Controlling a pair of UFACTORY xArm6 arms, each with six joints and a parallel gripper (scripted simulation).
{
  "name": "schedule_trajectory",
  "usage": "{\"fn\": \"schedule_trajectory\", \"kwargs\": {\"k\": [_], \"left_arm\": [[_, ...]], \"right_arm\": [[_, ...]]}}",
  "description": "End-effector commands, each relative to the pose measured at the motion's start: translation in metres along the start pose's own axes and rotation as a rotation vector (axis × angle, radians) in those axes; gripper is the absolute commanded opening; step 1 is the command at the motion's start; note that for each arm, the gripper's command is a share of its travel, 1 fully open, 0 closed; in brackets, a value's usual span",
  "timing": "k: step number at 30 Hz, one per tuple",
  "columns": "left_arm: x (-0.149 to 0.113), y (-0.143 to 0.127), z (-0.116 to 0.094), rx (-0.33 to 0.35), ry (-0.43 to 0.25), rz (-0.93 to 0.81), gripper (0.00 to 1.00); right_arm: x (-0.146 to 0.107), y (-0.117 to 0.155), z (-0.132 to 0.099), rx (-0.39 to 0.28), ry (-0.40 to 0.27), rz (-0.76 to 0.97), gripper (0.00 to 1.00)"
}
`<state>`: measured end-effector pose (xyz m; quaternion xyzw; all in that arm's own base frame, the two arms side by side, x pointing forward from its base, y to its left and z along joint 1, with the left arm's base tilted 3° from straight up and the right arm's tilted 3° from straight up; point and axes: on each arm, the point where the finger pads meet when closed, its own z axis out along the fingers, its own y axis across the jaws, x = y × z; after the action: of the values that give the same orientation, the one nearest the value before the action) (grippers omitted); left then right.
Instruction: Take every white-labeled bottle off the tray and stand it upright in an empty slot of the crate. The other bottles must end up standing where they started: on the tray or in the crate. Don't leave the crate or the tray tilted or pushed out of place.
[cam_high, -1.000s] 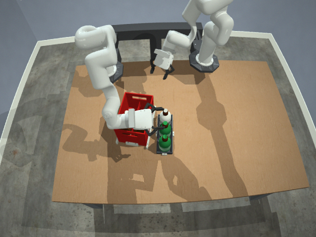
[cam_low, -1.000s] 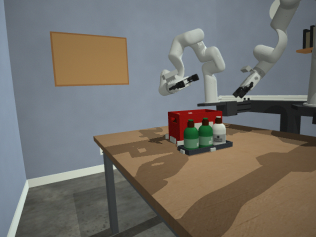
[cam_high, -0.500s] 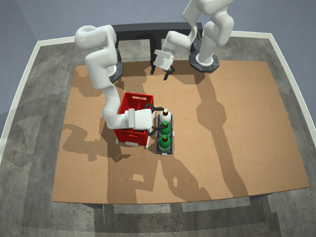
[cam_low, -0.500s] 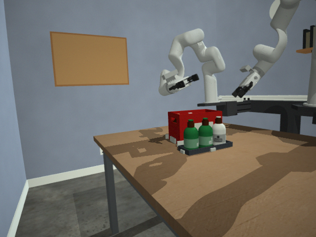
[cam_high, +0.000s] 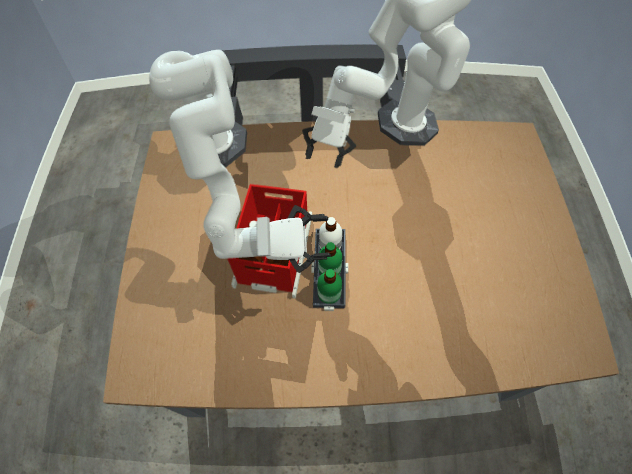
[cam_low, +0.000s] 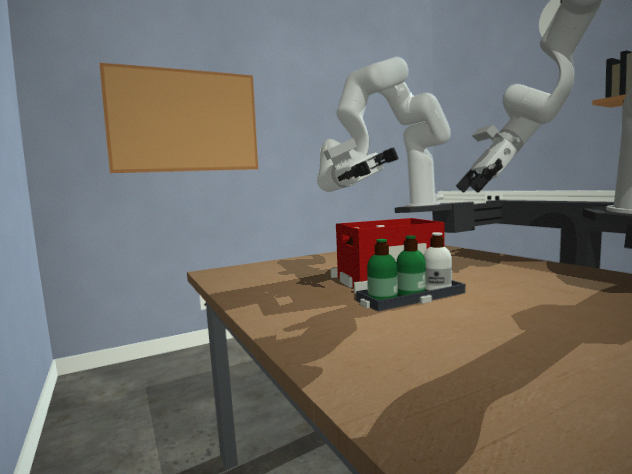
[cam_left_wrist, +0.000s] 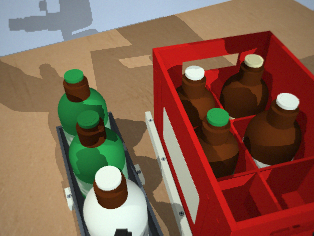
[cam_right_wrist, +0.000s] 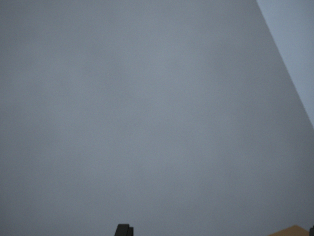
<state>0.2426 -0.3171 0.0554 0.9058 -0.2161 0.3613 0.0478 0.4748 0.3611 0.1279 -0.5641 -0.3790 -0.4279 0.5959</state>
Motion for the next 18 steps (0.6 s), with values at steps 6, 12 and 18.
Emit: {"fn": "schedule_trajectory", "kwargs": {"k": [6, 12, 18], "left_arm": [[0.027, -0.034, 0.012, 0.090, 0.013, -0.055, 1.00], [0.051, -0.078, 0.021, 0.192, 0.017, -0.114, 1.00], [0.066, -0.114, 0.026, 0.272, 0.013, -0.159, 1.00]], "right_arm": [[0.002, 0.000, 0.000, 0.001, 0.001, -0.004, 1.00], [0.002, 0.000, 0.000, 0.001, 0.001, -0.004, 1.00], [0.002, 0.000, 0.000, 0.001, 0.001, -0.004, 1.00]]}}
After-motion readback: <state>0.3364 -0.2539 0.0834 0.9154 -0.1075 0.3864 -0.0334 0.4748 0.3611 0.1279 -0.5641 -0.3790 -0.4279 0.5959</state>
